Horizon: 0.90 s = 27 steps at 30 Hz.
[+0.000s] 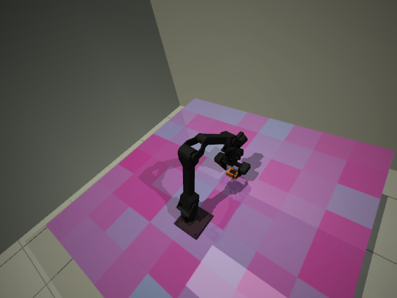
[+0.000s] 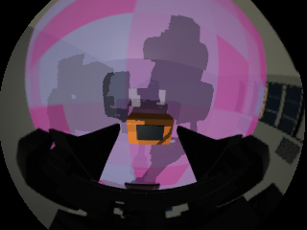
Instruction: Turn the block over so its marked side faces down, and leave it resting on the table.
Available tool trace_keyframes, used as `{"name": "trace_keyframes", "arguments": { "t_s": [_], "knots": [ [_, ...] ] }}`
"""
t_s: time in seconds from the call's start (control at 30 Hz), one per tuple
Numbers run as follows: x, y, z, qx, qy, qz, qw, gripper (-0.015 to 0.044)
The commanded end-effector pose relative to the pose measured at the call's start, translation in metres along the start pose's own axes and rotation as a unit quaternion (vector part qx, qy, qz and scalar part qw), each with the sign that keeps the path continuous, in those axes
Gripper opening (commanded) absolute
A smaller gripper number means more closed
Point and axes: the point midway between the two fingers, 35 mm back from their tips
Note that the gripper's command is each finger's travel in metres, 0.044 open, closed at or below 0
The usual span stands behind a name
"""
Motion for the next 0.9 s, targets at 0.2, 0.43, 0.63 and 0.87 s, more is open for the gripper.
{"name": "trace_keyframes", "arguments": {
  "t_s": [0.2,0.43,0.63,0.87],
  "knots": [
    [-0.0006,0.0045,-0.0005,-0.002,-0.003,0.003,1.0,0.0289],
    [-0.0006,0.0045,-0.0005,-0.002,-0.003,0.003,1.0,0.0242],
    [-0.0006,0.0045,-0.0005,-0.002,-0.003,0.003,1.0,0.0202],
    [-0.0006,0.0036,-0.0005,-0.002,-0.003,0.003,1.0,0.0136]
  ]
}}
Point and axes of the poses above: the point midway between the two fingers, 35 mm back from their tips, its own y axis out along the fingers, its own z axis across the jaws, x = y × z, and after that the axes turned 11 degrees about y, right-handed
